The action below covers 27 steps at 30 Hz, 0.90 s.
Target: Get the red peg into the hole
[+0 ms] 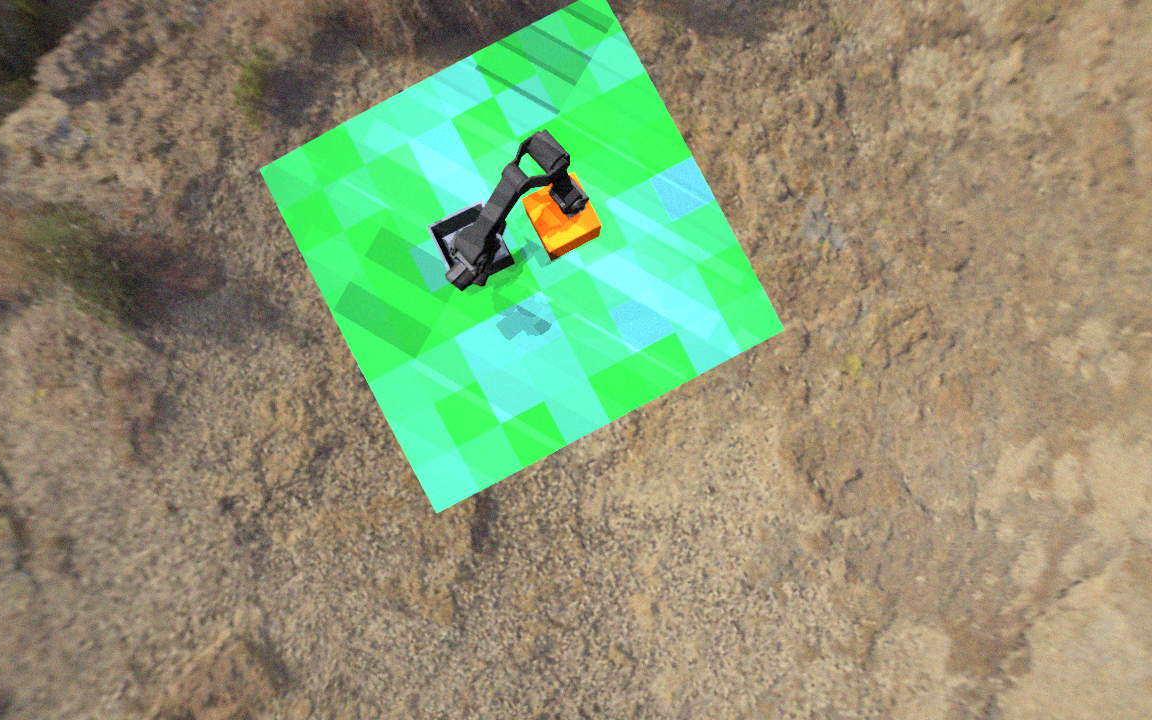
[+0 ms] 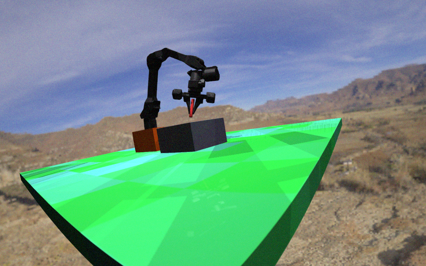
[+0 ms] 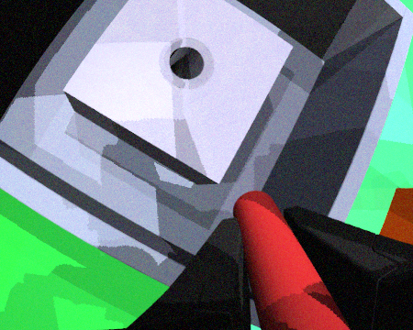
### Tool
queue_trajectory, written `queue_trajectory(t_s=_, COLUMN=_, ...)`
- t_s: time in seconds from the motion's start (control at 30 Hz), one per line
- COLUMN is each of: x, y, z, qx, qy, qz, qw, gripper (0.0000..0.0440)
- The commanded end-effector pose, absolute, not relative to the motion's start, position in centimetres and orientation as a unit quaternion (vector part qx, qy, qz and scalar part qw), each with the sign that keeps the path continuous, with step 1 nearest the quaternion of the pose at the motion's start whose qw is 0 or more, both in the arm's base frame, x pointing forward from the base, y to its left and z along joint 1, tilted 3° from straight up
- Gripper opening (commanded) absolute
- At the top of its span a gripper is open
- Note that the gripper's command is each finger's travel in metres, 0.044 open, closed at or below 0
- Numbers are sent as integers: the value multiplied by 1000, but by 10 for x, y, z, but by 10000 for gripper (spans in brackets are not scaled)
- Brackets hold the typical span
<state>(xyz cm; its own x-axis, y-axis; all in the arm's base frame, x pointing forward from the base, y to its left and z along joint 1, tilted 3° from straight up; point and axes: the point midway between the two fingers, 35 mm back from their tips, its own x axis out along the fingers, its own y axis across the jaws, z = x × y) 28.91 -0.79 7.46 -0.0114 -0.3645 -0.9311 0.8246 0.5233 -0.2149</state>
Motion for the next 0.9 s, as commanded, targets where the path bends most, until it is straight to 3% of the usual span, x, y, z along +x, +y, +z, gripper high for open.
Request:
queue_trajectory(t_s=0.0, x=300, y=-24, z=75, qx=213, qy=551, qz=-445, qw=673, gripper=0)
queue_trajectory(t_s=0.57, x=329, y=-73, z=36, qx=230, qy=580, qz=-399, qw=672, gripper=5)
queue_trajectory(t_s=0.8, x=328, y=-77, z=11, qx=231, qy=610, qz=-374, qw=660, gripper=153)
queue_trajectory(t_s=0.87, x=332, y=-81, z=10, qx=225, qy=613, qz=-365, qw=663, gripper=162)
